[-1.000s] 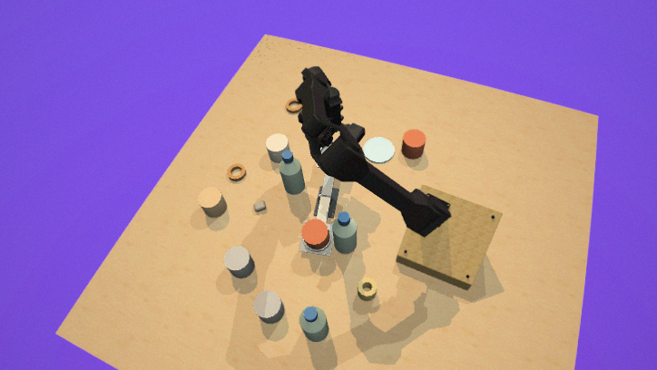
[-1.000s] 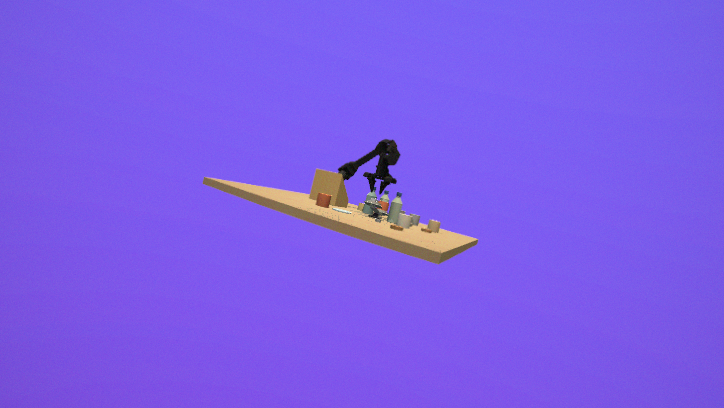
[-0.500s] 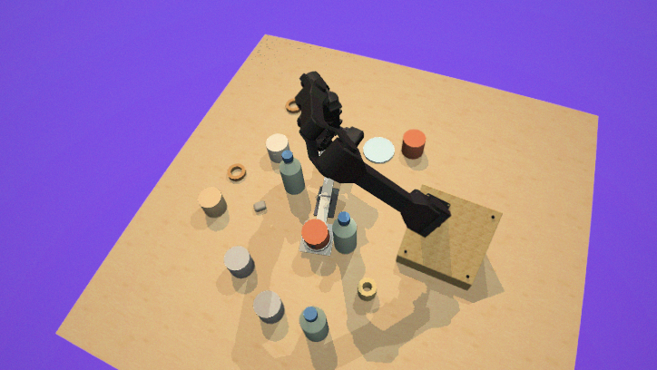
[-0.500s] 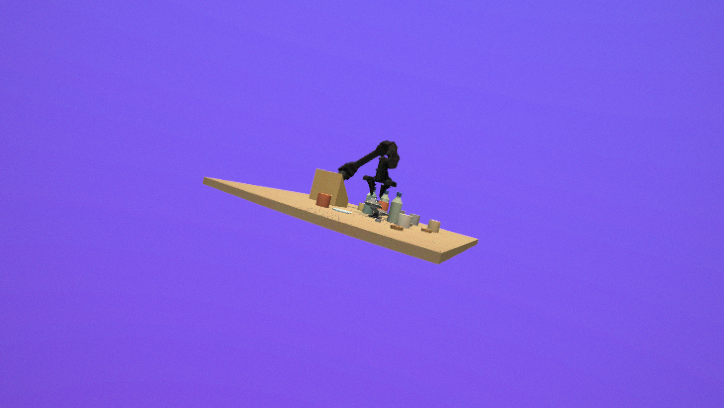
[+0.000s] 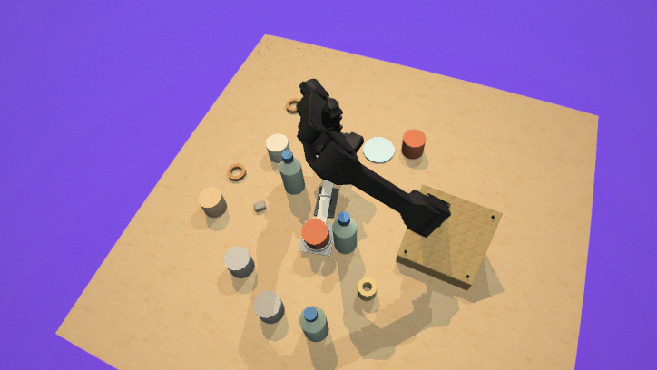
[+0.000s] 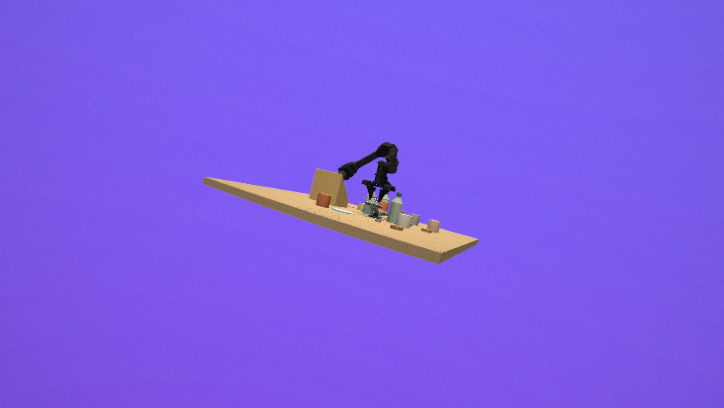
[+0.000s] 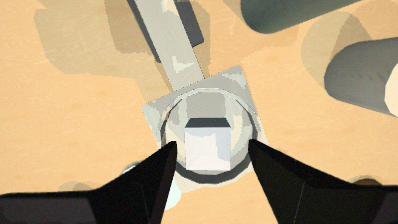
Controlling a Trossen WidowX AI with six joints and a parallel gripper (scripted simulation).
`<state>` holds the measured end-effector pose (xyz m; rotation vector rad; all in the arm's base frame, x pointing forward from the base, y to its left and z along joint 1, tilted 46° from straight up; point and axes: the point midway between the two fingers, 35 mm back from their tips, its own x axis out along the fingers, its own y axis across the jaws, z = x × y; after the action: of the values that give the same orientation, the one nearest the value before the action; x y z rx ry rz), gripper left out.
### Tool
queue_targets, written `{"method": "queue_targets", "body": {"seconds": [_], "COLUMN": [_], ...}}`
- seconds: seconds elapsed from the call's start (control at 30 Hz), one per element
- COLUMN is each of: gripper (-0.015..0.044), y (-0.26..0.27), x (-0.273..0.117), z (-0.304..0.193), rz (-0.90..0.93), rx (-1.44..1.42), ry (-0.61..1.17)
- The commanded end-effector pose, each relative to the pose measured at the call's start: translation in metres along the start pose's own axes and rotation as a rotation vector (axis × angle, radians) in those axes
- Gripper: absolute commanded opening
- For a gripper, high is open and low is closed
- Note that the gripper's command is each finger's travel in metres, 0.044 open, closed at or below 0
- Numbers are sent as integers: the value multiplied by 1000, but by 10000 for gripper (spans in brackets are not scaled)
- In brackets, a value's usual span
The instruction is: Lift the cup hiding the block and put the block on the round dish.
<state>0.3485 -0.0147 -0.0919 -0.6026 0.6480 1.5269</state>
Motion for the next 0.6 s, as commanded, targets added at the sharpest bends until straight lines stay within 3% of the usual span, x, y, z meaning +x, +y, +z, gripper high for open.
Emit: {"method": "queue_targets", "body": {"seconds": [0.0,0.07,0.17,0.53,0.57], "gripper": [260,260,181,108,82], "y": [3,3,3,3,3], "x": [9,10,10,10,10], "z": [2,2,2,2,2], "rz": [6,6,6,6,6], "rx": [8,7,7,7,7], "ry": [-8,-9,-9,-9,-9]}}
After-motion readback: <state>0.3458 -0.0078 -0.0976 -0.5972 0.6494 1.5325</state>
